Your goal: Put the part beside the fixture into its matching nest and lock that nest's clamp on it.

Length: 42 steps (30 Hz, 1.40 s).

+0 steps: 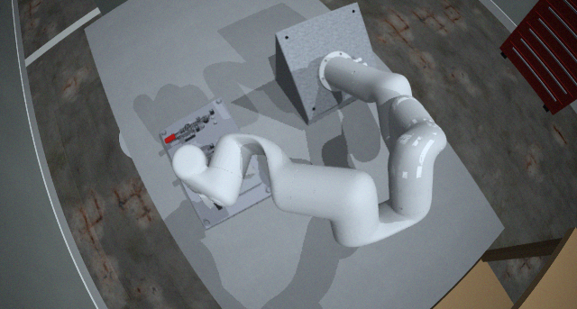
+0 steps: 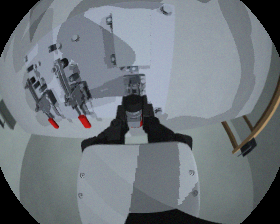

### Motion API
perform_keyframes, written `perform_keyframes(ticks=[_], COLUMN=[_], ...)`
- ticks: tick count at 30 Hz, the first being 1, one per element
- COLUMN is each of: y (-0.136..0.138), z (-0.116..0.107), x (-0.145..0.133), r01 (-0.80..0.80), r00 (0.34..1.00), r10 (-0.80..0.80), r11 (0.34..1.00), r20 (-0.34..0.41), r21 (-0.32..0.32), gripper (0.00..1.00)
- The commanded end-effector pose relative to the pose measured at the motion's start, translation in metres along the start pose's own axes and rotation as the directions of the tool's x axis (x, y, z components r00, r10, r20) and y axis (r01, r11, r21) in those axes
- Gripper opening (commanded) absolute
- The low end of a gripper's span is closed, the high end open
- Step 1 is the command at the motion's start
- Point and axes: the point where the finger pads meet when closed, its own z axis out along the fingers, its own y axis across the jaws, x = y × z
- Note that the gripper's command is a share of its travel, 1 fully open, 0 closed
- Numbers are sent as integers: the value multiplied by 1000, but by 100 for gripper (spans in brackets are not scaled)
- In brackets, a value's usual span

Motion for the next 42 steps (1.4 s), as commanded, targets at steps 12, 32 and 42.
perform_keyframes(ticks=[12, 32, 42], y=[0, 0, 0], z=[-1, 3, 9], x=[-9, -25, -34], r01=[1, 1, 1], r00=[1000, 1000, 1000], r10=[-1, -1, -1], r11=[1000, 1000, 1000], r20=[4, 4, 4], r21=[1, 1, 1], gripper=[0, 0, 0])
